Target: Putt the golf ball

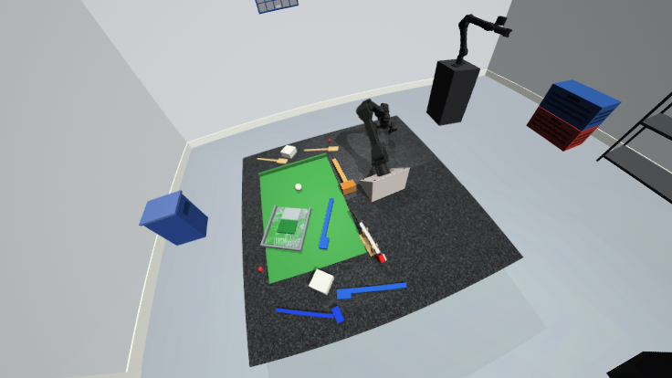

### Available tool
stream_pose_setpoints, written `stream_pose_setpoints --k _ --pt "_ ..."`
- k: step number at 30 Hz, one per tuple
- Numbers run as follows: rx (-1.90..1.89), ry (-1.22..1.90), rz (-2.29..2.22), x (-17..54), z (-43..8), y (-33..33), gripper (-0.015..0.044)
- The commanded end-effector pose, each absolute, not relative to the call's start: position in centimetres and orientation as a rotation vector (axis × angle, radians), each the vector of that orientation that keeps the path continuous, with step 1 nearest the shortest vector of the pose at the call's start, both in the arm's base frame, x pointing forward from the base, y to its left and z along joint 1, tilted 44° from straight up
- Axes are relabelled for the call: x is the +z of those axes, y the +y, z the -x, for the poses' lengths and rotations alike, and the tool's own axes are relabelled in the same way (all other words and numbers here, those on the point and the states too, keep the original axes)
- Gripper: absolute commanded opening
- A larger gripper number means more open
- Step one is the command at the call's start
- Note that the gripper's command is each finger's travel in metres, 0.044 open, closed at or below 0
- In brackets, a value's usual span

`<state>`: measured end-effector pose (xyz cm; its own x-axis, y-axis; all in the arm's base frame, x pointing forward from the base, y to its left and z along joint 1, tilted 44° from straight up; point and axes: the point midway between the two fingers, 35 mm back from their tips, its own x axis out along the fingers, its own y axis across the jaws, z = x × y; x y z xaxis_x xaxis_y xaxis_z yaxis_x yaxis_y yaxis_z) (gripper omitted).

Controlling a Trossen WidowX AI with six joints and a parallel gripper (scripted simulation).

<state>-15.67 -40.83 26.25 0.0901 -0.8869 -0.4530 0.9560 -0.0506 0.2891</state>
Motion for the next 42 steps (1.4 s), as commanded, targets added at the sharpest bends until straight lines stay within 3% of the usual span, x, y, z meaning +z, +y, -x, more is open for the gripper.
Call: stream_pose_setpoints --k 1,10,24,34,42 --pt "-1.442 0.221 -0.433 28.5 12.5 -41.8 0.0440" --pt "-1.262 0.354 -0.072 31.9 3.7 -43.3 0.0440" --pt "-0.917 0.401 0.180 34.3 -15.0 -40.4 0.0440" --pt "-0.569 0.426 0.166 31.7 -28.1 -32.0 0.0440" --pt "-0.282 0.439 0.179 29.8 -35.8 -22.1 0.0440"
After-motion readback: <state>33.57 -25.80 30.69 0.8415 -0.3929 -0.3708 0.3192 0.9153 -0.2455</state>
